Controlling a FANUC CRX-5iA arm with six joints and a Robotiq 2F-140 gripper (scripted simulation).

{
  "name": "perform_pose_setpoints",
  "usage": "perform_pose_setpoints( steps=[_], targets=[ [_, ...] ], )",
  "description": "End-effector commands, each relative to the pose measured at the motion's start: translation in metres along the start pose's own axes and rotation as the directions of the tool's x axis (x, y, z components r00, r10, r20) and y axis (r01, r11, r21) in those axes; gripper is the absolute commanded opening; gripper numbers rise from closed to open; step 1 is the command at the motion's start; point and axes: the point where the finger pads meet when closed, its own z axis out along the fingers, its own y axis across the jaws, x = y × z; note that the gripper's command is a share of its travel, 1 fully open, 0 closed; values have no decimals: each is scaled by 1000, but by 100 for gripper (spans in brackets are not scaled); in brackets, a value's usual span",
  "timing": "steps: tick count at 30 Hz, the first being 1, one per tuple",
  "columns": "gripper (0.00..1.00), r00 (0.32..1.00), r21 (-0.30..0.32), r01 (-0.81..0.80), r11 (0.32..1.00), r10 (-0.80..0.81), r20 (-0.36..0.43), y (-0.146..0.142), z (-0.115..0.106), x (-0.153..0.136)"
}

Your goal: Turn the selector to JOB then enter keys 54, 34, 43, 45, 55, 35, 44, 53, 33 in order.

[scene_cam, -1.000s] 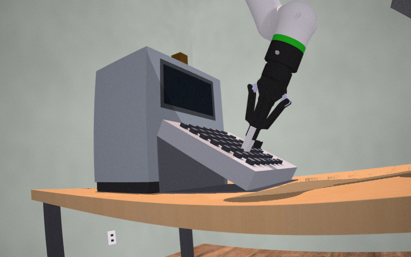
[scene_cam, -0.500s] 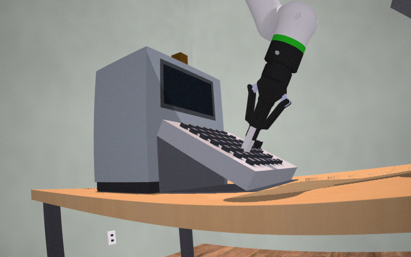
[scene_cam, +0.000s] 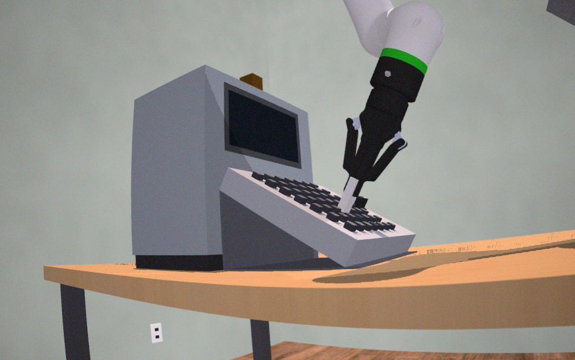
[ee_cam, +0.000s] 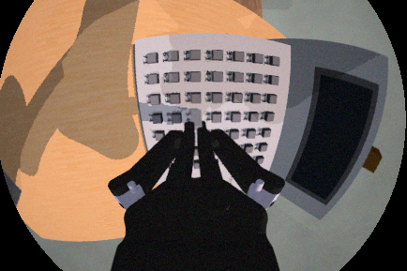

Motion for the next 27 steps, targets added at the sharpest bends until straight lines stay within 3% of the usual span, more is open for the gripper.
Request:
perform_pose_setpoints(
  steps=[1, 27],
  targets=[
    [0, 1000, 0, 0, 1000, 0, 0, 0, 0, 0],
    [0, 1000, 0, 0, 1000, 0, 0, 0, -32, 0]
  ],
)
